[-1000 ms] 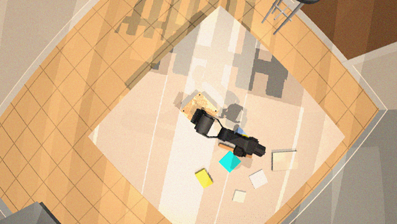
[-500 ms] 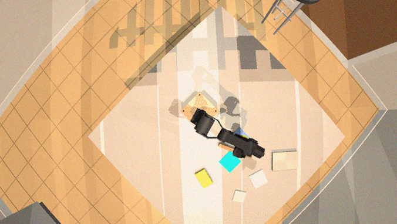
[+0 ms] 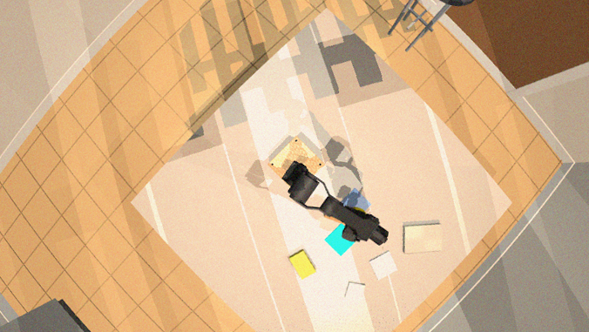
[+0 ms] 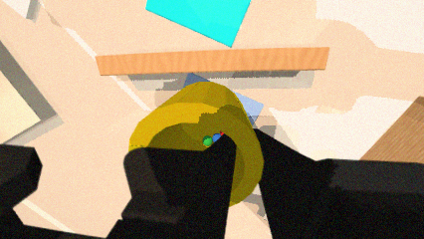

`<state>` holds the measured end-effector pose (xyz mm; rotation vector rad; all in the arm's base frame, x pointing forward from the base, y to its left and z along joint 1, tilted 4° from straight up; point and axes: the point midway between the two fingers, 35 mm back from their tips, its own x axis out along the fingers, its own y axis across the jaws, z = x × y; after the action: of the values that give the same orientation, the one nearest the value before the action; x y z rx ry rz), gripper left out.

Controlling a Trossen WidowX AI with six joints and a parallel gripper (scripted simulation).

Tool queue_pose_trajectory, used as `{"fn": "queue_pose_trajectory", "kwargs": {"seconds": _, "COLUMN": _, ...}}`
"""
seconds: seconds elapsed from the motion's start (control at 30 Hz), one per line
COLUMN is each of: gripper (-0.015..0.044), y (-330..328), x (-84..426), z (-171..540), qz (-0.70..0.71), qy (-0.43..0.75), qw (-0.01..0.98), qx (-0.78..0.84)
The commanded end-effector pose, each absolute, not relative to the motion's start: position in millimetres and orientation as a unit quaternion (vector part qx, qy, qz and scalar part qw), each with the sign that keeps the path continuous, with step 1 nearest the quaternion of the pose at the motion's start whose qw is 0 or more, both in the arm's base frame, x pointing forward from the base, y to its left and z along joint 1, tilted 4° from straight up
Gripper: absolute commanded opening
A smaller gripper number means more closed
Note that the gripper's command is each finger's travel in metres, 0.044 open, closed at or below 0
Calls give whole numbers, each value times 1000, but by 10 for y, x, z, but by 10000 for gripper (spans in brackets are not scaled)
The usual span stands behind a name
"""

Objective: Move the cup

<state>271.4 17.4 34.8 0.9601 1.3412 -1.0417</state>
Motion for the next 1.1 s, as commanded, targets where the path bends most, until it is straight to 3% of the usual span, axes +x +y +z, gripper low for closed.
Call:
{"fn": "queue_pose_trajectory", "kwargs": {"seconds": 0.0, "gripper": 0, "y": 88, "x": 2760, "z": 362, "qz": -441, "qy": 568, "qw": 564, "qx": 406}}
{"fn": "queue_pose_trajectory", "kwargs": {"seconds": 1.07, "gripper": 0, "y": -605, "x": 3007, "z": 415, "qz": -443, "qy": 565, "qw": 566, "qx": 405}}
